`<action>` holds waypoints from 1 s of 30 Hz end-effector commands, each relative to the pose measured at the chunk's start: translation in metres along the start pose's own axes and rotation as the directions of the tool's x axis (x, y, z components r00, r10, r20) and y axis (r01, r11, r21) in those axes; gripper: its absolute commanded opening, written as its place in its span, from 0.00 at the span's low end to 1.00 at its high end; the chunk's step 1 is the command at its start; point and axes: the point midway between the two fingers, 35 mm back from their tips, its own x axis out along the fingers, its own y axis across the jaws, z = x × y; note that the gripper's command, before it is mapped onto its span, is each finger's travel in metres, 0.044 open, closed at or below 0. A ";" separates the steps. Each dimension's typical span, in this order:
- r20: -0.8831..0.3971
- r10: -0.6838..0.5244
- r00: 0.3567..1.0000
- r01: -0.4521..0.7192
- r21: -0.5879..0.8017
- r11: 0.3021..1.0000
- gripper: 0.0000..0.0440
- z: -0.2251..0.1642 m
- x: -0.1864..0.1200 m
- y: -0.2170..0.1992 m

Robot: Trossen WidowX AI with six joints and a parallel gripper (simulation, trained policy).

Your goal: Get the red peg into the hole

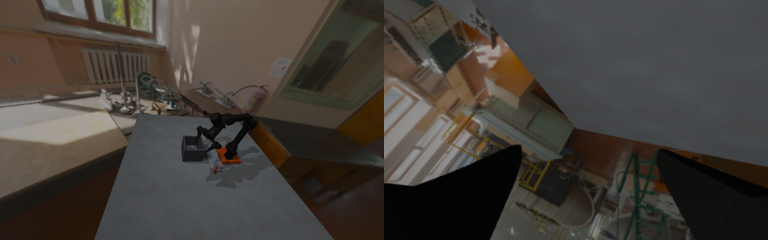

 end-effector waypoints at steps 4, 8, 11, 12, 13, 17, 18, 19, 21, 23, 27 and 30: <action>0.069 -0.186 0.980 0.191 -0.083 0.978 0.98 0.013 0.006 -0.054; 0.119 -0.283 0.952 0.297 -0.123 0.947 0.97 0.022 0.006 -0.083; 0.161 -0.350 0.923 0.373 -0.146 0.916 0.98 0.030 0.005 -0.103; 0.175 -0.371 0.912 0.397 -0.153 0.905 0.98 0.033 0.005 -0.109; 0.189 -0.390 0.901 0.420 -0.159 0.893 0.98 0.036 0.004 -0.115; 0.246 -0.463 0.852 0.509 -0.177 0.842 0.99 0.047 0.002 -0.137; 0.260 -0.479 0.838 0.529 -0.180 0.829 0.99 0.050 0.001 -0.142; 0.274 -0.494 0.825 0.549 -0.183 0.815 1.00 0.053 0.000 -0.147; 0.302 -0.523 0.797 0.587 -0.186 0.788 1.00 0.059 -0.001 -0.156; 0.328 -0.548 0.770 0.621 -0.189 0.760 1.00 0.066 -0.002 -0.164; 0.377 -0.589 0.715 0.682 -0.192 0.705 1.00 0.078 -0.003 -0.179; 0.409 -0.612 0.677 0.720 -0.193 0.667 1.00 0.088 -0.003 -0.188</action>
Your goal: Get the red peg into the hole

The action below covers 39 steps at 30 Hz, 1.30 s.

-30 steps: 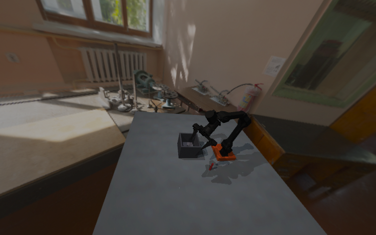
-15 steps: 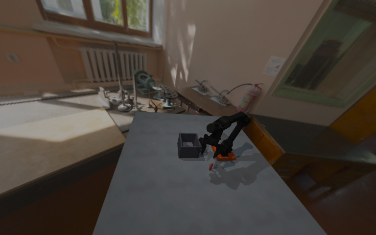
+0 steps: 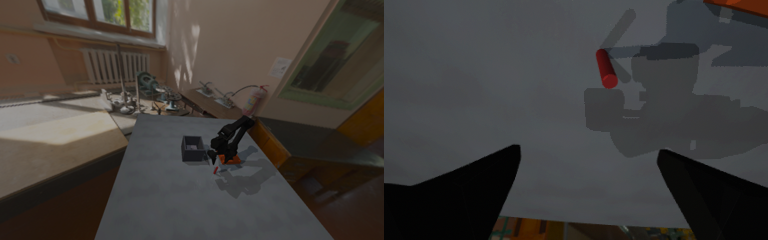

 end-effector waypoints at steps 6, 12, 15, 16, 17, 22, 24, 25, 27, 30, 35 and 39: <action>0.077 -0.131 0.988 0.135 -0.046 0.990 1.00 0.018 0.030 -0.024; 0.108 -0.170 0.980 0.177 -0.057 0.983 1.00 0.031 0.050 -0.032; 0.118 -0.180 0.977 0.188 -0.059 0.980 1.00 0.036 0.059 -0.034; 0.122 -0.182 0.976 0.190 -0.060 0.980 1.00 0.037 0.061 -0.035; 0.125 -0.183 0.975 0.192 -0.060 0.980 0.99 0.039 0.064 -0.035; 0.138 -0.186 0.973 0.195 -0.057 0.979 0.96 0.045 0.078 -0.036; 0.142 -0.185 0.973 0.194 -0.057 0.979 0.92 0.048 0.083 -0.036; 0.143 -0.183 0.973 0.193 -0.057 0.980 0.90 0.048 0.085 -0.036; 0.141 -0.179 0.974 0.189 -0.062 0.980 0.81 0.049 0.090 -0.035; 0.138 -0.177 0.975 0.188 -0.072 0.980 0.64 0.050 0.097 -0.033; 0.134 -0.176 0.975 0.190 -0.097 0.977 0.34 0.050 0.105 -0.029; 0.126 -0.174 0.977 0.189 -0.122 0.974 0.10 0.048 0.109 -0.027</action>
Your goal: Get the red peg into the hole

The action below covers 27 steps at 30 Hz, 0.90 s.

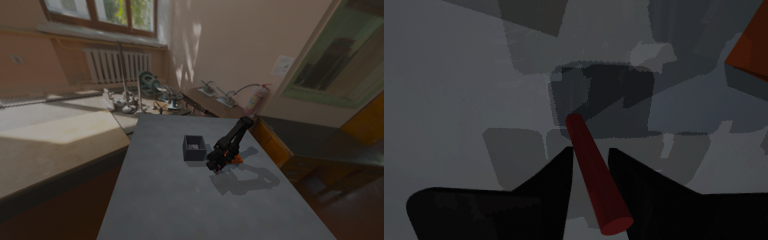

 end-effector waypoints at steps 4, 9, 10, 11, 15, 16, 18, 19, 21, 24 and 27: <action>-0.023 0.009 1.000 -0.010 -0.027 1.000 0.00 -0.002 0.003 0.003; -0.053 0.050 0.997 -0.051 -0.015 0.999 0.00 -0.006 -0.008 0.006; -0.058 0.058 0.997 -0.059 -0.013 0.998 0.00 -0.007 -0.010 0.007; -0.063 0.067 0.996 -0.068 -0.011 0.998 0.00 -0.007 -0.013 0.008; -0.084 0.105 0.991 -0.106 -0.009 0.994 0.00 -0.010 -0.024 0.011; -0.089 0.116 0.989 -0.117 -0.009 0.993 0.00 -0.011 -0.027 0.012; -0.099 0.136 0.986 -0.138 -0.011 0.990 0.00 -0.012 -0.034 0.013; -0.104 0.147 0.984 -0.149 -0.013 0.989 0.00 -0.013 -0.037 0.014; -0.114 0.168 0.979 -0.171 -0.017 0.985 0.00 -0.015 -0.045 0.016; -0.124 0.201 0.972 -0.206 -0.026 0.978 0.00 -0.016 -0.057 0.018; -0.130 0.233 0.964 -0.240 -0.037 0.970 0.00 -0.016 -0.071 0.021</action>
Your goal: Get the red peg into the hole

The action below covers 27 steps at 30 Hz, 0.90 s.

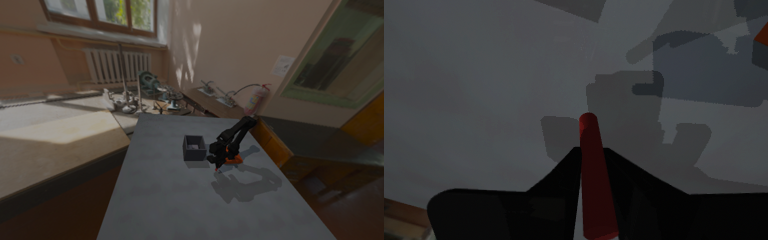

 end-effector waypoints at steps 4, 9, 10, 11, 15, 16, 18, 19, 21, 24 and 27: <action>-0.009 0.081 0.997 -0.081 -0.041 0.996 0.00 -0.004 -0.032 0.013; 0.009 0.138 0.990 -0.137 -0.075 0.988 0.00 0.000 -0.057 0.019; 0.014 0.149 0.989 -0.148 -0.080 0.986 0.00 0.001 -0.063 0.020; 0.019 0.160 0.987 -0.158 -0.085 0.984 0.00 0.002 -0.068 0.021; 0.048 0.205 0.978 -0.199 -0.103 0.975 0.00 0.010 -0.088 0.026; 0.057 0.214 0.975 -0.208 -0.107 0.972 0.00 0.012 -0.093 0.027; 0.076 0.231 0.970 -0.222 -0.113 0.969 0.00 0.017 -0.102 0.030; 0.086 0.238 0.967 -0.227 -0.115 0.967 0.00 0.020 -0.107 0.031; 0.107 0.248 0.963 -0.236 -0.119 0.965 0.00 0.025 -0.114 0.032; 0.139 0.258 0.956 -0.243 -0.120 0.963 0.00 0.035 -0.123 0.034; 0.170 0.259 0.951 -0.242 -0.115 0.964 0.00 0.046 -0.130 0.035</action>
